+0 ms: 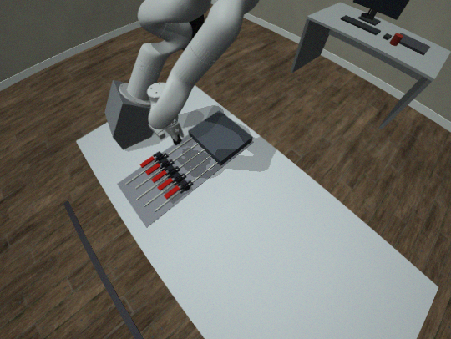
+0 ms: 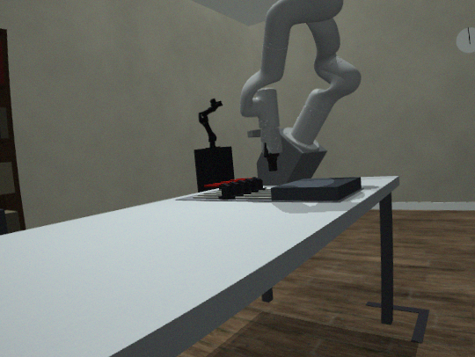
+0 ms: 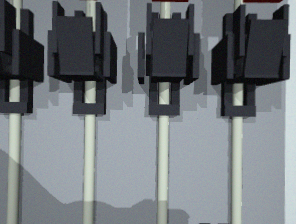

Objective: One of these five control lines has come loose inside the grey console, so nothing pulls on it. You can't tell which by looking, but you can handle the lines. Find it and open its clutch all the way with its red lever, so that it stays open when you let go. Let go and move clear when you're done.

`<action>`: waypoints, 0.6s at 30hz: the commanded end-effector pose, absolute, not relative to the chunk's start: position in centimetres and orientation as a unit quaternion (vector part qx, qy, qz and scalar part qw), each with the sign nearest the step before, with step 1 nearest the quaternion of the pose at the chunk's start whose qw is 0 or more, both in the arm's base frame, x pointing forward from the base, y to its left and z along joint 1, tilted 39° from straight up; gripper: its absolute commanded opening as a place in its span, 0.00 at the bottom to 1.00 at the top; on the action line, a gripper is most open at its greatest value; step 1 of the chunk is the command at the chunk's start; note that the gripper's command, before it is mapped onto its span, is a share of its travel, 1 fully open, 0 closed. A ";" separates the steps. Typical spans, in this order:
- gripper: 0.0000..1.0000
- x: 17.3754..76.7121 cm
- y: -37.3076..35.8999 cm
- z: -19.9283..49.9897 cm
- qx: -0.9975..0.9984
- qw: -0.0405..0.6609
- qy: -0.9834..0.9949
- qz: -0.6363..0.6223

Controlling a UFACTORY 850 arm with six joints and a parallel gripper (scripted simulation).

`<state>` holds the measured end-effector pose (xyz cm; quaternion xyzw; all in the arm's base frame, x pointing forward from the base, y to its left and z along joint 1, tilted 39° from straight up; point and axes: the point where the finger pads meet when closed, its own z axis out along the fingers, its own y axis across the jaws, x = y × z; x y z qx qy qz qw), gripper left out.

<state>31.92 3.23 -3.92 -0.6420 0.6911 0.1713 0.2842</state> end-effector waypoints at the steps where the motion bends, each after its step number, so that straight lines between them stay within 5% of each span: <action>1: 0.00 32.0 3.4 -4.2 -0.642 0.284 0.691 0.171; 18: 0.00 33.0 6.5 -8.3 -0.642 0.284 0.691 0.171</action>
